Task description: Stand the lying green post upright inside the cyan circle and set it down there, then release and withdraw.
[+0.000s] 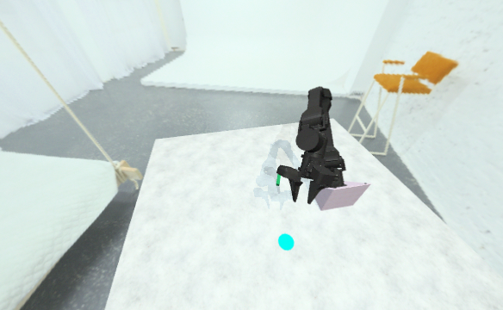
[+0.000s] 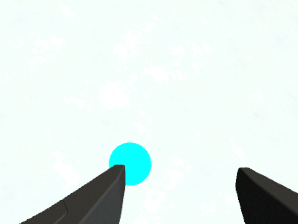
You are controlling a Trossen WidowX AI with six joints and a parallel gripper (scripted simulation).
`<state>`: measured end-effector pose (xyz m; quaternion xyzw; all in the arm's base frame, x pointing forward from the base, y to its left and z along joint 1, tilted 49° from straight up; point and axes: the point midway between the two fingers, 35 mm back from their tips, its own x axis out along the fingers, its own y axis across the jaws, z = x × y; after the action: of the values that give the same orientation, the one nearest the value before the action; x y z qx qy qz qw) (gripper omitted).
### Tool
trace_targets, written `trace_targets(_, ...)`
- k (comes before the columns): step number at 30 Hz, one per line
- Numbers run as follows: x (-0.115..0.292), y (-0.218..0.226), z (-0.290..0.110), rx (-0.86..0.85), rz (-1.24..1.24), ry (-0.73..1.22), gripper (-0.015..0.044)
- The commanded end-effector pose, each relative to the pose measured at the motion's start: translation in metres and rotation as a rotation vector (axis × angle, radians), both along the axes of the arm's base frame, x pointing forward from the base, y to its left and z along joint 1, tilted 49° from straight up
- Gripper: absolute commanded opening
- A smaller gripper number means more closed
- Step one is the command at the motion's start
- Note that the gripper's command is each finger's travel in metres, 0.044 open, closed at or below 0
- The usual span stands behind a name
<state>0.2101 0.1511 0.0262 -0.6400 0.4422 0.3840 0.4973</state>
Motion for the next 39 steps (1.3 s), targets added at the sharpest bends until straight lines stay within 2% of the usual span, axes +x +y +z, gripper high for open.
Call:
trace_targets(1, 0.008, -0.019, 0.010, -0.043, -0.066, -0.018, 0.0233)
trace_targets(16, 0.013, -0.119, 0.049, -0.288, -0.337, -0.018, 0.0233)
trace_targets(32, -0.016, -0.211, 0.100, -0.546, -0.577, 0.039, 0.0233)
trace_targets(36, -0.018, -0.215, 0.101, -0.555, -0.586, 0.043, 0.0233)
trace_targets(39, -0.014, -0.227, 0.086, -0.542, -0.585, 0.047, 0.0233)
